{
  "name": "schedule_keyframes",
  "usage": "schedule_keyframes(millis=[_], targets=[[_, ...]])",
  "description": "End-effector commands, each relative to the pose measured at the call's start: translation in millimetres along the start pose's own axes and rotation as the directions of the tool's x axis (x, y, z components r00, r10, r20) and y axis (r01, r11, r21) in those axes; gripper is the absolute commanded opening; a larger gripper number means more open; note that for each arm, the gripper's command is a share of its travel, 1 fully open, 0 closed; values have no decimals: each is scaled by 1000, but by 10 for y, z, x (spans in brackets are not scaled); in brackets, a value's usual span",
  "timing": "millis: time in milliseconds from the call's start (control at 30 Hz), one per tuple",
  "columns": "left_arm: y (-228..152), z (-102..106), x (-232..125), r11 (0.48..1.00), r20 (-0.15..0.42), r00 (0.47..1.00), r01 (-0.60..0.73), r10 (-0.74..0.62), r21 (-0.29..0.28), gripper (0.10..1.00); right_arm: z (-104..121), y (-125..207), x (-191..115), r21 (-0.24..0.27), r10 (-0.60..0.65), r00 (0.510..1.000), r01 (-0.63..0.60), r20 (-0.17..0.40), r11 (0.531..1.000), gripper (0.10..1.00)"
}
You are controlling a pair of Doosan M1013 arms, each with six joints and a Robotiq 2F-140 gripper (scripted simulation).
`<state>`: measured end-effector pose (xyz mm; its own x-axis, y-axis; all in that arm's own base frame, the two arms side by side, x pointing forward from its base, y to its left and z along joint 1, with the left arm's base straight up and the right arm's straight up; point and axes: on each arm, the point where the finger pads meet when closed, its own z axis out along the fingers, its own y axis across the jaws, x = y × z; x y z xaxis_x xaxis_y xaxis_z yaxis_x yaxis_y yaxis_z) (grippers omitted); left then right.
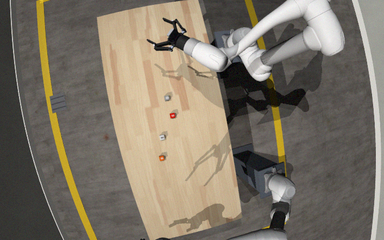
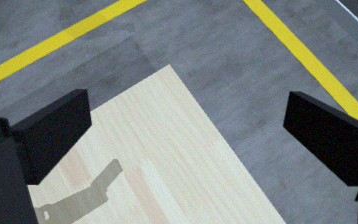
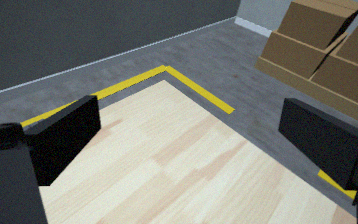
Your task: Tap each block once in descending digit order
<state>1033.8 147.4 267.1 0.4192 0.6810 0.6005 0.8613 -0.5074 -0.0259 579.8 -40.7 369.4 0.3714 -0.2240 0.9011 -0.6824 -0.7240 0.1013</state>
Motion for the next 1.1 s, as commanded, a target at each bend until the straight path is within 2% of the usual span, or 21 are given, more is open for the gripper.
schedule_keyframes(millis=[0, 1067], targets=[[-221, 57, 136, 1000, 8, 1000, 4, -4, 13, 1000, 21, 16, 1, -11, -9, 1000, 9, 13, 1000, 1000], [-1648, 427, 733, 995, 74, 997, 23, -30, 96, 1000, 151, 111, -50, -70, -71, 992, 79, 108, 994, 1000]])
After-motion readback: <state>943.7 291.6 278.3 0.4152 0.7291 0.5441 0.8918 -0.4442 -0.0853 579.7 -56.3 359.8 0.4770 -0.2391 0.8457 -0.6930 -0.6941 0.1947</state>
